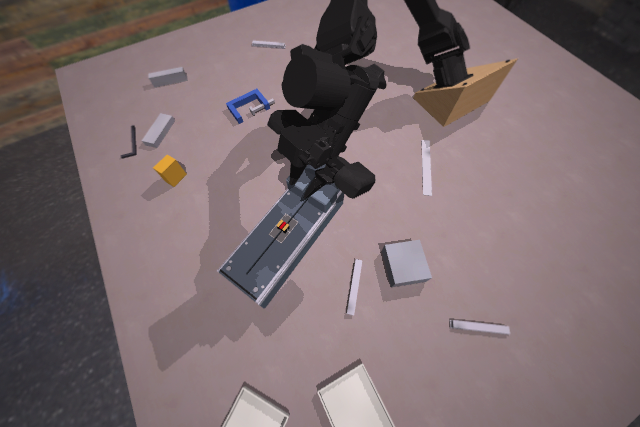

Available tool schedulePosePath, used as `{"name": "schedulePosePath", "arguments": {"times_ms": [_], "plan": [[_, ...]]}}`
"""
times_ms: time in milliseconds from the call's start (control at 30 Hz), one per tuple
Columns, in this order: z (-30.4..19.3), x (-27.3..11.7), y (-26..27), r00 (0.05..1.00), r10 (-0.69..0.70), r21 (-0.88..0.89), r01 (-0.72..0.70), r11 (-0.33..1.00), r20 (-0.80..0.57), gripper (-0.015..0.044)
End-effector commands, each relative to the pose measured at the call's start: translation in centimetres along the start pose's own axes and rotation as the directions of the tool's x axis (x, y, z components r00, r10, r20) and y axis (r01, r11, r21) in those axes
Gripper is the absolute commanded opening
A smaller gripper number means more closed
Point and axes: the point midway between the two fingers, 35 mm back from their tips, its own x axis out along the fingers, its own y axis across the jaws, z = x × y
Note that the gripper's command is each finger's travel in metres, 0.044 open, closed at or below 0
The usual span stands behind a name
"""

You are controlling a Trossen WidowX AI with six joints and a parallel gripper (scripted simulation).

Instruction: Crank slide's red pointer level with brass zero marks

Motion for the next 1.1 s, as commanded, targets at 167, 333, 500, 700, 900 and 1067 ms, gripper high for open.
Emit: {"name": "schedulePosePath", "arguments": {"times_ms": [167, 333, 500, 700, 900, 1067], "plan": [[-0.01, 0.02, -0.03, 1.0, -0.001, 0.0, 0.001, 1.0, 0.0, 0.0394], [-0.01, 0.02, -0.03, 1.0, -0.001, 0.0, 0.001, 1.0, 0.0, 0.0387], [-0.01, 0.02, -0.03, 1.0, -0.001, 0.0, 0.001, 1.0, 0.0, 0.0256], [-0.01, 0.02, -0.03, 1.0, -0.001, 0.0, 0.001, 1.0, 0.0, 0.0099], [-0.01, 0.02, -0.03, 1.0, -0.001, 0.0, 0.001, 1.0, 0.0, 0.0], [-0.01, 0.02, -0.03, 1.0, -0.001, 0.0, 0.001, 1.0, 0.0, 0.0]]}}
